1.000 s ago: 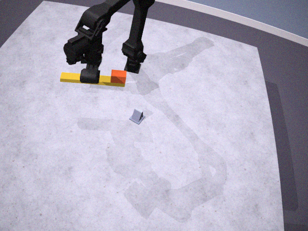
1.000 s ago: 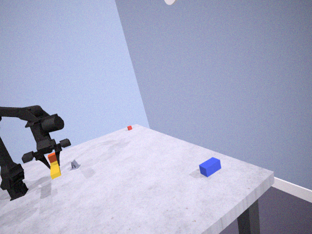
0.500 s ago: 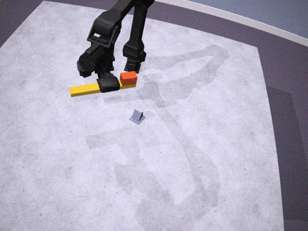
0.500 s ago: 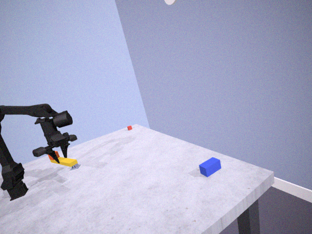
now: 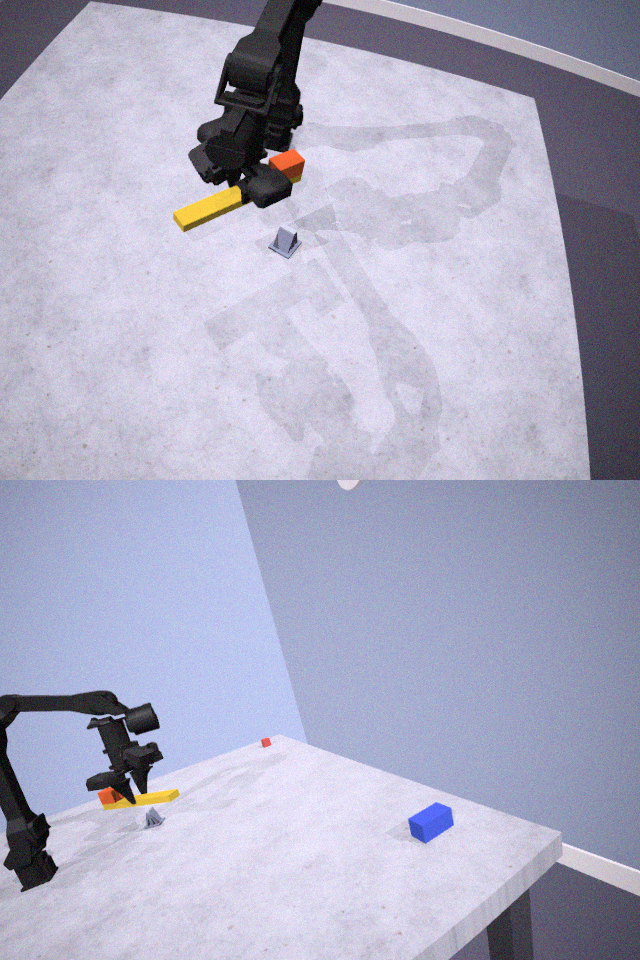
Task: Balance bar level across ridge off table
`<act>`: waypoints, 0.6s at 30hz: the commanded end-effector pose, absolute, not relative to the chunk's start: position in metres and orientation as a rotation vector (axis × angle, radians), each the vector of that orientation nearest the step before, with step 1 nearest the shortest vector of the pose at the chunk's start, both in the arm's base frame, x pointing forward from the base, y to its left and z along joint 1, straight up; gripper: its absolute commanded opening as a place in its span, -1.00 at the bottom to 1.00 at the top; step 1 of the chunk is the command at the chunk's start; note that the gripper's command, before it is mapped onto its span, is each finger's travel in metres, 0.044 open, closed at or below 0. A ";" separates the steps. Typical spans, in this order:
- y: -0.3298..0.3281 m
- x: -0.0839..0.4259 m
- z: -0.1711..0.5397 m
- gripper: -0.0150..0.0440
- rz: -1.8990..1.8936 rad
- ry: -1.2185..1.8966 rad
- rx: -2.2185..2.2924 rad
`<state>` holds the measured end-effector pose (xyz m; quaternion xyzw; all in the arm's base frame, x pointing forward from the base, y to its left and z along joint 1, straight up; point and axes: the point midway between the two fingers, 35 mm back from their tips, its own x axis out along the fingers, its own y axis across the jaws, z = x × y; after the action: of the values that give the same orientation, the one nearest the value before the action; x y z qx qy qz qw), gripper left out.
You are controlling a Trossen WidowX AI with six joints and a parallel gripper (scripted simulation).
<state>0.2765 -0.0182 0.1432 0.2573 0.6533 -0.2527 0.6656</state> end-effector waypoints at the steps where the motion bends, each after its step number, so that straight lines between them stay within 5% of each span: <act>1: -0.004 0.282 0.145 -0.49 -0.506 1.487 0.518; 18: 0.057 0.298 0.146 -0.49 -0.291 1.527 0.305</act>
<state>0.2944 0.0466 0.1444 0.1518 0.6846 -0.1461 0.6978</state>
